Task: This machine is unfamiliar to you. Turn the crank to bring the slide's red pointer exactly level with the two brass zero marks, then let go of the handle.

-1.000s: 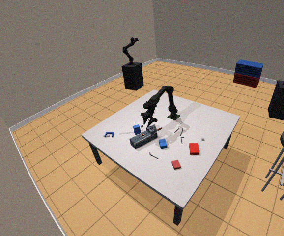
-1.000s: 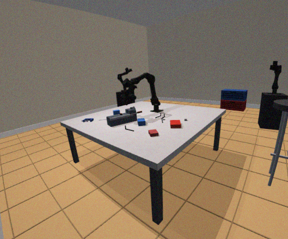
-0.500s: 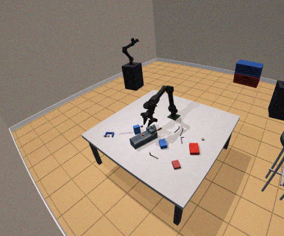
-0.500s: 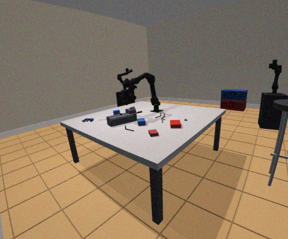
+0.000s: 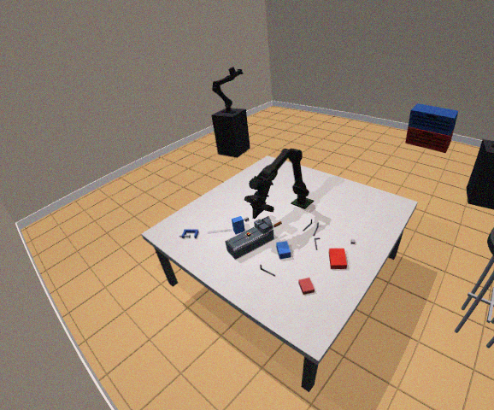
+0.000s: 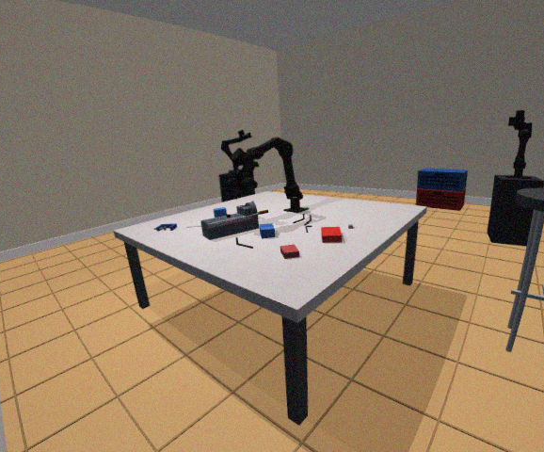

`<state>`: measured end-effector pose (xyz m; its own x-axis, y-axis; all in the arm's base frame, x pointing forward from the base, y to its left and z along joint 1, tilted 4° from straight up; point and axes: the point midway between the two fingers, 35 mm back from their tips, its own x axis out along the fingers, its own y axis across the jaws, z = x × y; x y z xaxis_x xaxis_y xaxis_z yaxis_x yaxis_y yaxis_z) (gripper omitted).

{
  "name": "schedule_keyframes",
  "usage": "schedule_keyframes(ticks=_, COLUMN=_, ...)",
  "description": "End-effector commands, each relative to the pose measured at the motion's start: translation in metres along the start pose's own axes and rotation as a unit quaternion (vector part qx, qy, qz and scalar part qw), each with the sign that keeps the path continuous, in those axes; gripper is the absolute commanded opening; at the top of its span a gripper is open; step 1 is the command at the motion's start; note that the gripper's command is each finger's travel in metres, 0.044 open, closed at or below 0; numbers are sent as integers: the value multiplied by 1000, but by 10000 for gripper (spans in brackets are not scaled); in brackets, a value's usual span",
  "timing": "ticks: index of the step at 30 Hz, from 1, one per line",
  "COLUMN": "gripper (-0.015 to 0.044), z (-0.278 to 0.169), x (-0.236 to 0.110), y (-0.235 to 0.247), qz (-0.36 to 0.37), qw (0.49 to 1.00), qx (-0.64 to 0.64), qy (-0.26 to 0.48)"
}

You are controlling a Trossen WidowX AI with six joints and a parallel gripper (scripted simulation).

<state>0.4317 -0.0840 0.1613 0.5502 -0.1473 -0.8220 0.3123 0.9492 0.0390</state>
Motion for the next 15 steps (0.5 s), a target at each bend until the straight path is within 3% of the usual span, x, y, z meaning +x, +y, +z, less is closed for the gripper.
schedule_keyframes(ticks=1, gripper=0, z=0, x=0, y=0, qz=0, qw=1000, qx=0, qy=0)
schedule_keyframes(ticks=11, gripper=0, z=0, x=0, y=0, qz=0, qw=1000, qx=0, qy=0)
schedule_keyframes(ticks=15, gripper=105, z=0, x=0, y=0, qz=0, qw=1000, qx=0, qy=0)
